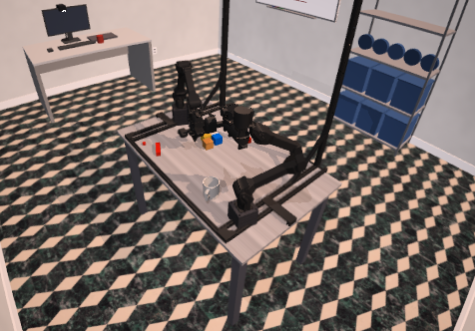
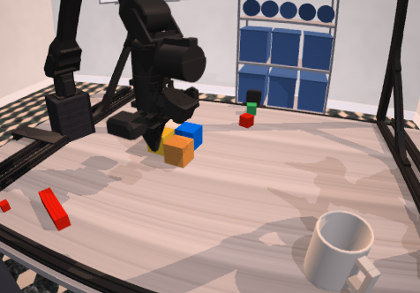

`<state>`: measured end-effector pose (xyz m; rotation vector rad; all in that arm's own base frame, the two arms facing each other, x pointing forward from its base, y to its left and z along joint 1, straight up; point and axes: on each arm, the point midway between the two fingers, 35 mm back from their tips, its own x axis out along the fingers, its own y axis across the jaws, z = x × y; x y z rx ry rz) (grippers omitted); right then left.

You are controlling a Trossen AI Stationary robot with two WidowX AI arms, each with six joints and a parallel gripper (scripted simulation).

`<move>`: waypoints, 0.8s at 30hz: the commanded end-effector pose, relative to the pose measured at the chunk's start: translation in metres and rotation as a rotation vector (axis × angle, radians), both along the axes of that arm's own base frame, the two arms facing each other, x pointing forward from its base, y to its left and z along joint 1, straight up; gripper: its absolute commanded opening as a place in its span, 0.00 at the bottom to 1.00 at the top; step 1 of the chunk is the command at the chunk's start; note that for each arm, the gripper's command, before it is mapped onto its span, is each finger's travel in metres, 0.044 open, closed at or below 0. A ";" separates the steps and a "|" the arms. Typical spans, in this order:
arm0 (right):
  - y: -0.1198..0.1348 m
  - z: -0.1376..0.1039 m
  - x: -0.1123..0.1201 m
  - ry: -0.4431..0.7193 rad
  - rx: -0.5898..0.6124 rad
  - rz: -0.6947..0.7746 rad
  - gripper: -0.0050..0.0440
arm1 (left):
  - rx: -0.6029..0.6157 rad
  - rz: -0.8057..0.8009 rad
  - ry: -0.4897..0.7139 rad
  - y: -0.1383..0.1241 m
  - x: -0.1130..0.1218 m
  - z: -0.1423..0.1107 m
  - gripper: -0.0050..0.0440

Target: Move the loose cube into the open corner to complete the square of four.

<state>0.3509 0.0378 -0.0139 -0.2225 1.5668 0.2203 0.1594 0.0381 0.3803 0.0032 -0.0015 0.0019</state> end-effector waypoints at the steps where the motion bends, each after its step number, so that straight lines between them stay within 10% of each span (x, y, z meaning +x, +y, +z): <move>1: 0.000 0.001 0.003 -0.005 0.001 0.002 0.10 | -0.004 -0.002 0.000 0.000 0.000 0.000 0.92; 7: -0.001 -0.046 0.003 -0.007 0.002 0.007 0.10 | -0.004 -0.002 0.000 0.000 0.000 0.000 0.92; 24: 0.003 -0.048 0.001 -0.007 0.002 0.008 0.10 | -0.004 -0.002 0.000 0.000 0.000 0.000 0.92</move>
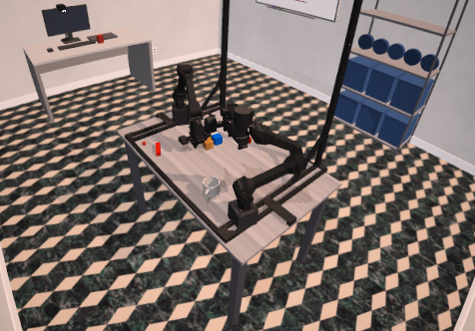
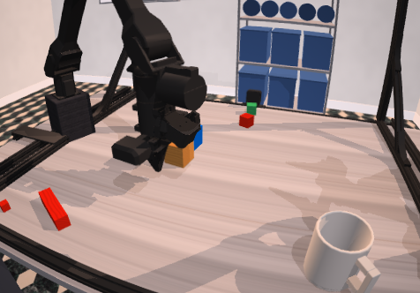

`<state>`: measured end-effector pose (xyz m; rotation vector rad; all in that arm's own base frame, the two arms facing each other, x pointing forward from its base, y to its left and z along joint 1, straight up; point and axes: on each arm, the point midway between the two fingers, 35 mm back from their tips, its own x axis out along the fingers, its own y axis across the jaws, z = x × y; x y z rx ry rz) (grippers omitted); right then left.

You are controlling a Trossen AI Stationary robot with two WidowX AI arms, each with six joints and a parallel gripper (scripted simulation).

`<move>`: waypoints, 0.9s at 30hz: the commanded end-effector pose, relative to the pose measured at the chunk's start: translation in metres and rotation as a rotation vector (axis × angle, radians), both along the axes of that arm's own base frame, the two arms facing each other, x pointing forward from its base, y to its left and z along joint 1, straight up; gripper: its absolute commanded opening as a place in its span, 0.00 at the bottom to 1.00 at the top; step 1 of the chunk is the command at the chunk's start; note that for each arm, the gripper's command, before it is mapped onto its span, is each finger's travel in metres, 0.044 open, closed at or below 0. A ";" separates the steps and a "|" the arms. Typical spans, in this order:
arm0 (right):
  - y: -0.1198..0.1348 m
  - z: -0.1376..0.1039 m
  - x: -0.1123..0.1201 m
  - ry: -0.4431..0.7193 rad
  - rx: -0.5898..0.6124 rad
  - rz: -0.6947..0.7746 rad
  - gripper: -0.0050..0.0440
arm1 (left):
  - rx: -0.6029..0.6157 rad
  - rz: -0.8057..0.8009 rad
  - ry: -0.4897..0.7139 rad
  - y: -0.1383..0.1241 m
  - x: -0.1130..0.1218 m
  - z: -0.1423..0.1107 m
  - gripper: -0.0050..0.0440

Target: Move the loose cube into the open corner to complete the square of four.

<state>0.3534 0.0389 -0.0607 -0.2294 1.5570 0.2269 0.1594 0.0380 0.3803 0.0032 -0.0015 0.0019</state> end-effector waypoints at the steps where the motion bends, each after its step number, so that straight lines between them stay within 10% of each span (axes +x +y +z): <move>1: 0.003 -0.001 -0.001 0.002 0.001 -0.001 0.10 | -0.004 -0.002 0.000 0.000 0.000 0.000 0.92; 27: 0.016 -0.001 -0.005 0.002 0.001 -0.001 0.10 | -0.004 -0.002 0.000 0.000 0.000 0.000 0.92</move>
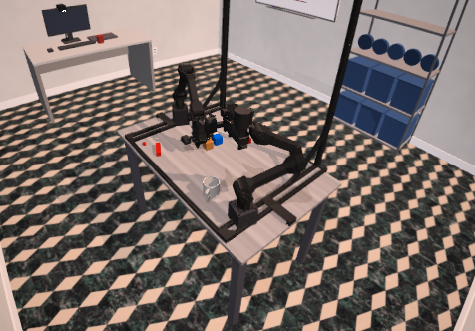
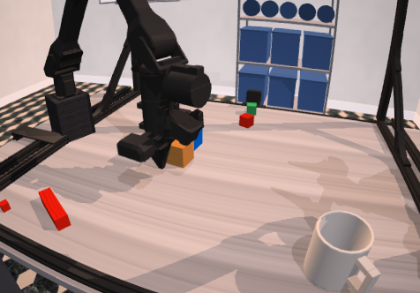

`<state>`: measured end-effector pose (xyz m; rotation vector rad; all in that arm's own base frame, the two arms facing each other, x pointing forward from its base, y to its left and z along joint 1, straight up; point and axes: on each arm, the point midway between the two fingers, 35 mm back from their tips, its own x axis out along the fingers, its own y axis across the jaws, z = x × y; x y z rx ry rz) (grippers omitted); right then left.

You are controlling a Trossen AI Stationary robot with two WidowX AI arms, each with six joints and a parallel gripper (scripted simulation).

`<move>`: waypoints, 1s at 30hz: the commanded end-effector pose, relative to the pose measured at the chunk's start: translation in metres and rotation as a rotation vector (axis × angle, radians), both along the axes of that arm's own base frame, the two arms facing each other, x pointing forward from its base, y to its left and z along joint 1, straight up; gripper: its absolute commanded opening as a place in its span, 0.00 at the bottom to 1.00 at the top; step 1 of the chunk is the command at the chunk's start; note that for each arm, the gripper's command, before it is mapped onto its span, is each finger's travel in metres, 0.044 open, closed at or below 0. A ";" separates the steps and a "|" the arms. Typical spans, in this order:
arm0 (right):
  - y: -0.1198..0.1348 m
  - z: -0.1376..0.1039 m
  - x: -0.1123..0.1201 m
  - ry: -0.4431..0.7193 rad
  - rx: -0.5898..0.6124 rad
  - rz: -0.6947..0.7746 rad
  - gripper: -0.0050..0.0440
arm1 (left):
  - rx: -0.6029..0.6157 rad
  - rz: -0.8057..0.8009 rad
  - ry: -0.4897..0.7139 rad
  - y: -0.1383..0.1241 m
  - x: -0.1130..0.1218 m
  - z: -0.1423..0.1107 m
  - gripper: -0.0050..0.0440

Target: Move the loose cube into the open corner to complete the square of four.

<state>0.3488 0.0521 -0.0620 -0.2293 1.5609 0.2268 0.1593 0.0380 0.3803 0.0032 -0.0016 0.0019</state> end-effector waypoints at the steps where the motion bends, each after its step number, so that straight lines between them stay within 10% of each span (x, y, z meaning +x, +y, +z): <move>1: 0.003 0.000 -0.001 -0.002 0.002 -0.001 0.10 | -0.004 -0.002 0.000 0.000 0.000 0.000 0.92; 30: 0.018 0.000 -0.005 -0.002 0.002 -0.001 0.10 | -0.004 -0.002 0.000 0.000 0.000 0.000 0.92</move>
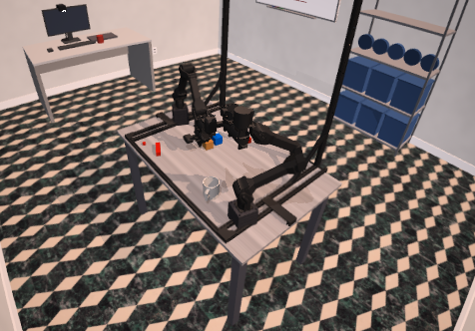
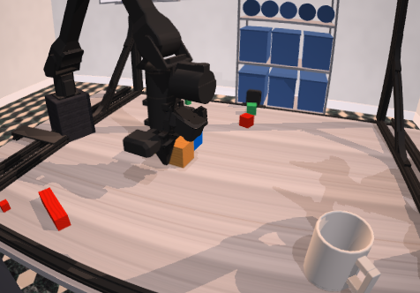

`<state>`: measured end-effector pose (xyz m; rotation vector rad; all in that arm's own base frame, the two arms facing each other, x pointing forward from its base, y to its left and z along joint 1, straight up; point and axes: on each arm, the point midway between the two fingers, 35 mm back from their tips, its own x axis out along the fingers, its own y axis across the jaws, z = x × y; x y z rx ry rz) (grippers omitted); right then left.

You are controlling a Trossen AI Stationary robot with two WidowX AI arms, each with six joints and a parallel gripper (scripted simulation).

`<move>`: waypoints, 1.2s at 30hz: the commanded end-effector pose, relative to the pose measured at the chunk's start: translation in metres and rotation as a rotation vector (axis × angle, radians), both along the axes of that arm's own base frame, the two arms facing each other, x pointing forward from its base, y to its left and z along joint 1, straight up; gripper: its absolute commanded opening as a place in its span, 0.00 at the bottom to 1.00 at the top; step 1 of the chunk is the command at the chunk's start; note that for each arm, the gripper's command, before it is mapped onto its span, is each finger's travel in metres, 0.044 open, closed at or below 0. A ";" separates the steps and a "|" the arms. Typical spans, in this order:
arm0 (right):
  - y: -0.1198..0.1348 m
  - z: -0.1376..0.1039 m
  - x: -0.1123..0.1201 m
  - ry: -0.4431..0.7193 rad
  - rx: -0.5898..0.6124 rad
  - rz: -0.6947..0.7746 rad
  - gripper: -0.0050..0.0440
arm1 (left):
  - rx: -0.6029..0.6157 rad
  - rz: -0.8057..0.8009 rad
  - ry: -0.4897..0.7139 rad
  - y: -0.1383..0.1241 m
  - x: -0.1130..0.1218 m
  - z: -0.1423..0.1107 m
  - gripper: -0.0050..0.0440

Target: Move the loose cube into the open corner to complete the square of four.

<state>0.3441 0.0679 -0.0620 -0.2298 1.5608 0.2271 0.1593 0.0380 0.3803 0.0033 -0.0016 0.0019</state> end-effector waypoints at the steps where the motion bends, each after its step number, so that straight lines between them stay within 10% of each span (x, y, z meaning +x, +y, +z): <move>1: 0.003 0.000 -0.001 -0.002 0.002 -0.001 0.10 | -0.004 -0.002 0.000 0.000 0.000 0.000 0.92; 36: 0.021 0.000 -0.006 -0.002 0.002 -0.001 0.10 | -0.004 -0.002 0.000 0.000 0.000 0.000 0.92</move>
